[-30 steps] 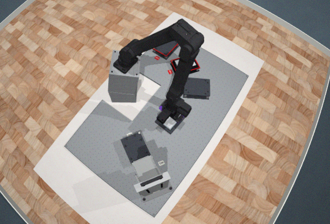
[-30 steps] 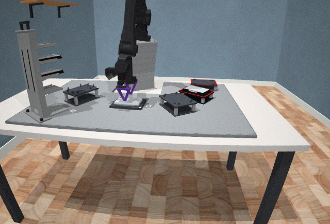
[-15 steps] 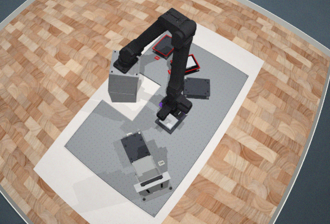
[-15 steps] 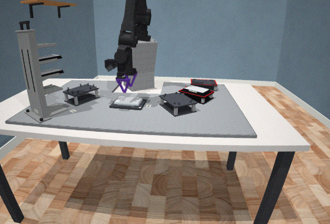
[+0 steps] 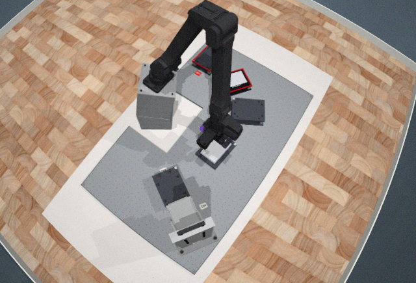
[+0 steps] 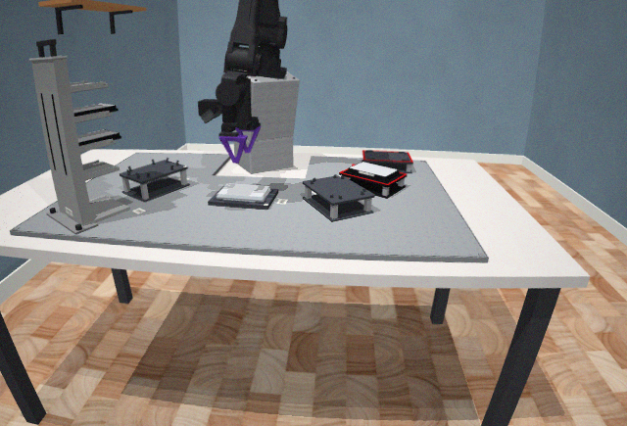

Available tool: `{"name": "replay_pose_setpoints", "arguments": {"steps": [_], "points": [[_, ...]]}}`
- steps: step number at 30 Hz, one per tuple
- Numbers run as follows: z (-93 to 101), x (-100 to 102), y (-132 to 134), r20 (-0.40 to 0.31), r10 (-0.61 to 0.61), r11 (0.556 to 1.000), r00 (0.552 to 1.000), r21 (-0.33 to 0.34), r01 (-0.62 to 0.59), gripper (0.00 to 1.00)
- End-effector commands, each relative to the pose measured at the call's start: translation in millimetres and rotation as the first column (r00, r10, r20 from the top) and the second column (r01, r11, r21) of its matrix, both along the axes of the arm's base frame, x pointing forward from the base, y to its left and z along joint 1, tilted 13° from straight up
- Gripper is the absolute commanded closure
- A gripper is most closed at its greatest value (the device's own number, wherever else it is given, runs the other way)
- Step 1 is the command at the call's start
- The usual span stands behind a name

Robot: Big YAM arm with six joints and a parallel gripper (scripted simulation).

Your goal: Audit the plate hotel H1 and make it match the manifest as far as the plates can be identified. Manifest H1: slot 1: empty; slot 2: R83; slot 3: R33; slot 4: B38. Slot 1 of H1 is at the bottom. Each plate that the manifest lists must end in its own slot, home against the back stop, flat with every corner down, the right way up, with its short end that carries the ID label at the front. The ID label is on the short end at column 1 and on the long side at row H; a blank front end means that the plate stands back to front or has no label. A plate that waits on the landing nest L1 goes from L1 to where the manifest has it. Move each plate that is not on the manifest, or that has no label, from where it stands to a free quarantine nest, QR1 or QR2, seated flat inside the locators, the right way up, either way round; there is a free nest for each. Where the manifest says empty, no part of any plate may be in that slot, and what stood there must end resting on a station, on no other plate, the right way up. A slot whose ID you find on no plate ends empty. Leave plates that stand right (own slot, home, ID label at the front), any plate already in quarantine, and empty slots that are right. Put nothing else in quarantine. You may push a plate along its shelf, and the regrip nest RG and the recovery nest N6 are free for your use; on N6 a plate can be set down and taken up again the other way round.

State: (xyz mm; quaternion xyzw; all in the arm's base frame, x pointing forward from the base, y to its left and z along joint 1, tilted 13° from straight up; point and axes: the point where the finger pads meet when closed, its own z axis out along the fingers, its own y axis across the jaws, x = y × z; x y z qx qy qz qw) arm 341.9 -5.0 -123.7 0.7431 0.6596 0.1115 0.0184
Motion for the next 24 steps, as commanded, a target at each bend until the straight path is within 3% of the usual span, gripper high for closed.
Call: {"name": "replay_pose_setpoints", "arguments": {"steps": [1,24], "points": [[13.9,0.3,-2.1,0.012,0.009,1.000,1.000,-0.003,-0.009,0.00],[65.6,-10.0,-11.2,0.013,0.001,1.000,1.000,-0.003,-0.001,0.00]]}}
